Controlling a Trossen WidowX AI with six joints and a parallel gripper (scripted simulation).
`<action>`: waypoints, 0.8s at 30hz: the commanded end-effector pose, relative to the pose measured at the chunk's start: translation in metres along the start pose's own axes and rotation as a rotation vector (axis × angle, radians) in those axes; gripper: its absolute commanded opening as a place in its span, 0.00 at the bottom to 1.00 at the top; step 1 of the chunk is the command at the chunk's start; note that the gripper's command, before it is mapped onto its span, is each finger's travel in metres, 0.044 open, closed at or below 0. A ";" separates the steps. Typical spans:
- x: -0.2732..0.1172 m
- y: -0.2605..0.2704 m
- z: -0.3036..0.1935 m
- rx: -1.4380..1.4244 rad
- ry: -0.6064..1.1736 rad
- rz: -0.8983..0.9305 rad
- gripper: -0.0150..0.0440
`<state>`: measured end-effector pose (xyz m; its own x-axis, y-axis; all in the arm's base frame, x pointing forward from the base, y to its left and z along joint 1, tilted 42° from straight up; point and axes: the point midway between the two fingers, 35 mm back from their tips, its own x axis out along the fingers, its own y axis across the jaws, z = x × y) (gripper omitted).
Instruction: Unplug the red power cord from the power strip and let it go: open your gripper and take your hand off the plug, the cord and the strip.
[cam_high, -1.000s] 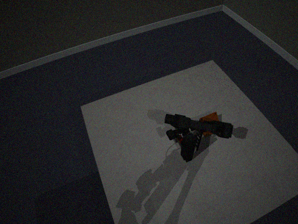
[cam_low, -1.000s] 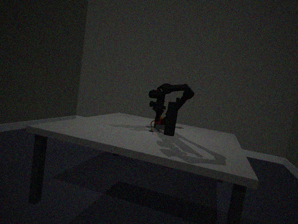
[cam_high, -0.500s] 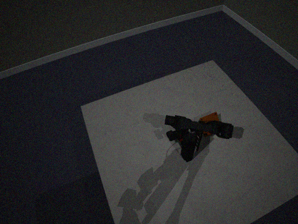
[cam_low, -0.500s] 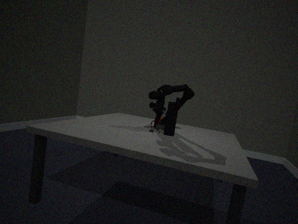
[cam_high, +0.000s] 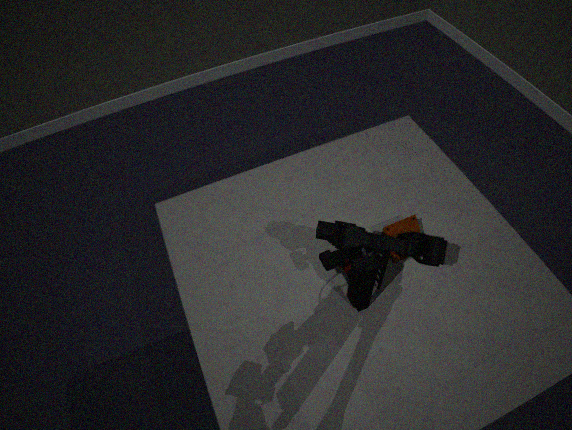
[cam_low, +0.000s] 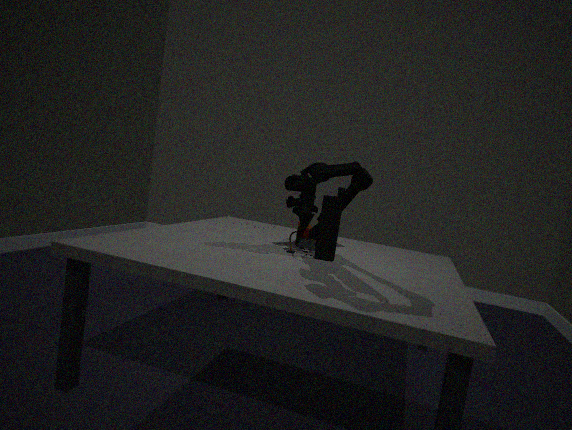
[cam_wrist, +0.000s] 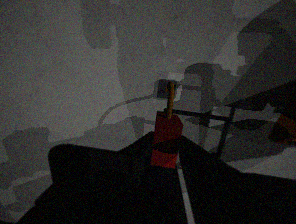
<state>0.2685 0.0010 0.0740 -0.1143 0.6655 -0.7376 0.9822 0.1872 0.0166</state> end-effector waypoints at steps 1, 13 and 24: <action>-0.002 0.001 0.013 0.000 -0.015 0.004 0.25; -0.004 0.002 0.032 0.001 -0.016 0.005 0.25; 0.000 0.001 0.028 0.004 -0.012 0.009 0.52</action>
<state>0.2739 -0.0222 0.0526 -0.1122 0.6574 -0.7452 0.9823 0.1867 0.0168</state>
